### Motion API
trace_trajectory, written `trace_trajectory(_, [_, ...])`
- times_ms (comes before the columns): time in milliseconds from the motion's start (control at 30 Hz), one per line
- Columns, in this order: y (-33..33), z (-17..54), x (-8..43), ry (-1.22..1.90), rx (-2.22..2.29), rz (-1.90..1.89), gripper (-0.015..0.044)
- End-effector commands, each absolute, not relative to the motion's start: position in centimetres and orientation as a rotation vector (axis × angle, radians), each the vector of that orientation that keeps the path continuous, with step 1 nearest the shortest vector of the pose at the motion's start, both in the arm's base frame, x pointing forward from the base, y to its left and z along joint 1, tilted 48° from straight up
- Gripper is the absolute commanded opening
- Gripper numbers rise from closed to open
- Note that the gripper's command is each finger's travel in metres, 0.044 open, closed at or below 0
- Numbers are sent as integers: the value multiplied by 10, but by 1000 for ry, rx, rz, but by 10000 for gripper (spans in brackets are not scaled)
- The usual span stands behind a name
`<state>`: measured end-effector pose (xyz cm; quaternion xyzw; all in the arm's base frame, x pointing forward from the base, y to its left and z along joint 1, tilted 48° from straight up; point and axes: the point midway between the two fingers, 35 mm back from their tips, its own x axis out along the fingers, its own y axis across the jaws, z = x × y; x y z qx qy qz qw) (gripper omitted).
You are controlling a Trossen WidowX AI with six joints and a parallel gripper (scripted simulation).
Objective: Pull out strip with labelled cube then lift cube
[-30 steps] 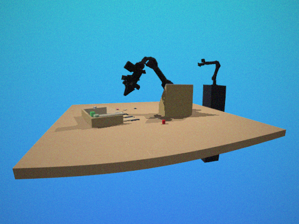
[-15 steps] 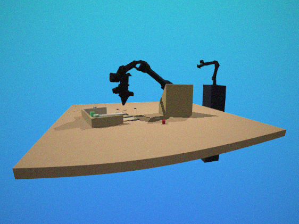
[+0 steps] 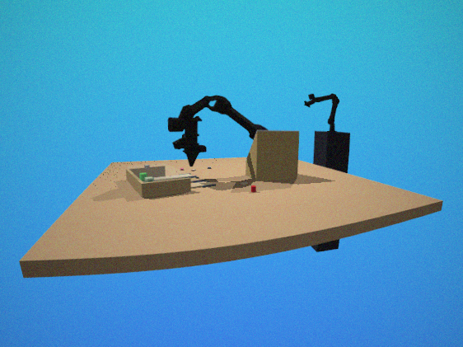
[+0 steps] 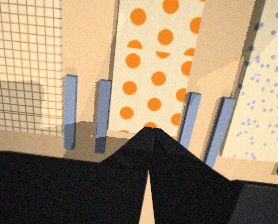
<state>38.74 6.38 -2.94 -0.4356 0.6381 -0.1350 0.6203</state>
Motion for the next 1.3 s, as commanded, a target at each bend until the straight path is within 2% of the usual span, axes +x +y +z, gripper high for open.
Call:
trace_trajectory(0, [56,-36,388,1477,-1005,-310,0])
trace_trajectory(1267, [19,-69,393,1477,-1007,-313,0])
